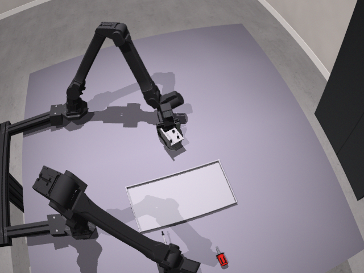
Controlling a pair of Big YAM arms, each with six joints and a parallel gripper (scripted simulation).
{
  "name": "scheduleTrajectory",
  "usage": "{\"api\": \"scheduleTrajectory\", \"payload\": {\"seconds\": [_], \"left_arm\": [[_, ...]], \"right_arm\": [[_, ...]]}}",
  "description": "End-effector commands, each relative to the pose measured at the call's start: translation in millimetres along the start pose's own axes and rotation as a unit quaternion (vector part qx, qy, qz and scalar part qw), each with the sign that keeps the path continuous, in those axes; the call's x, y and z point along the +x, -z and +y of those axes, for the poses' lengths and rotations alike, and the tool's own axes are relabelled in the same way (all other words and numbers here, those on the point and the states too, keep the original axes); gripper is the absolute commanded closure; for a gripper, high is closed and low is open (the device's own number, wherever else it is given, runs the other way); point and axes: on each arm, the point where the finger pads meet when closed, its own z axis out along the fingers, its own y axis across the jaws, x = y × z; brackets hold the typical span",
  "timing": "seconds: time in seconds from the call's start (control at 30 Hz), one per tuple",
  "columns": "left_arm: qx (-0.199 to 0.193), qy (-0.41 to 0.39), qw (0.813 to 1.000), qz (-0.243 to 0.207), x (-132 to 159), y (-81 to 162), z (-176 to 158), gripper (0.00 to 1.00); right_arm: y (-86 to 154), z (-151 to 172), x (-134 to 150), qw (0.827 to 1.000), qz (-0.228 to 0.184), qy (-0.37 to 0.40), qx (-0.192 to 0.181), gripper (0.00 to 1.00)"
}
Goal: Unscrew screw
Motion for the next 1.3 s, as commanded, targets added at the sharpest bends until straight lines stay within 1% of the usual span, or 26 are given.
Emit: {"api": "scheduleTrajectory", "payload": {"seconds": [0.0, 0.07, 0.3, 0.37, 0.47, 0.5, 0.63, 0.67, 0.73, 0.97, 1.03, 1.07, 1.2, 1.23, 1.27], "left_arm": [[-0.009, -0.009, 1.0, -0.002, 3, -1, 13, 0.41], [-0.009, -0.009, 1.0, -0.002, 3, -1, 13, 0.41], [-0.009, -0.009, 1.0, -0.002, 3, -1, 13, 0.41], [-0.009, -0.009, 1.0, -0.002, 3, -1, 13, 0.41], [-0.009, -0.009, 1.0, -0.002, 3, -1, 13, 0.41], [-0.009, -0.009, 1.0, -0.002, 3, -1, 13, 0.41], [-0.009, -0.009, 1.0, -0.002, 3, -1, 13, 0.41], [-0.009, -0.009, 1.0, -0.002, 3, -1, 13, 0.41], [-0.009, -0.009, 1.0, -0.002, 3, -1, 13, 0.41], [-0.009, -0.009, 1.0, -0.002, 3, -1, 13, 0.41], [-0.009, -0.009, 1.0, -0.002, 3, -1, 13, 0.41], [-0.009, -0.009, 1.0, -0.002, 3, -1, 13, 0.41], [-0.009, -0.009, 1.0, -0.002, 3, -1, 13, 0.41], [-0.009, -0.009, 1.0, -0.002, 3, -1, 13, 0.41], [-0.009, -0.009, 1.0, -0.002, 3, -1, 13, 0.41]], "right_arm": [[18, 15, -16, 0.999, -0.022, -0.001, -0.03, 0.58], [18, 15, -16, 0.999, -0.022, -0.001, -0.03, 0.58], [-3, 5, -8, 1.0, -0.006, -0.001, -0.009, 0.58], [-4, 4, -8, 1.0, -0.006, -0.001, -0.009, 0.58], [1, 8, -11, 1.0, -0.011, -0.001, -0.016, 0.58], [6, 12, -10, 1.0, -0.012, 0.0, -0.017, 0.58], [6, 12, -10, 1.0, -0.012, 0.0, -0.017, 0.58], [-4, 6, -10, 1.0, -0.009, -0.001, -0.012, 0.58], [-10, 1, -7, 1.0, -0.004, -0.001, -0.006, 0.58], [-9, 7, -11, 1.0, -0.01, -0.001, -0.014, 0.58], [-14, 6, -10, 1.0, -0.008, -0.001, -0.011, 0.58], [-5, 12, -10, 1.0, -0.012, 0.0, -0.017, 0.58], [-5, 12, -10, 1.0, -0.012, 0.0, -0.017, 0.58], [-16, 5, -9, 1.0, -0.007, -0.001, -0.01, 0.58], [-18, 3, -8, 1.0, -0.005, -0.001, -0.008, 0.58]]}}
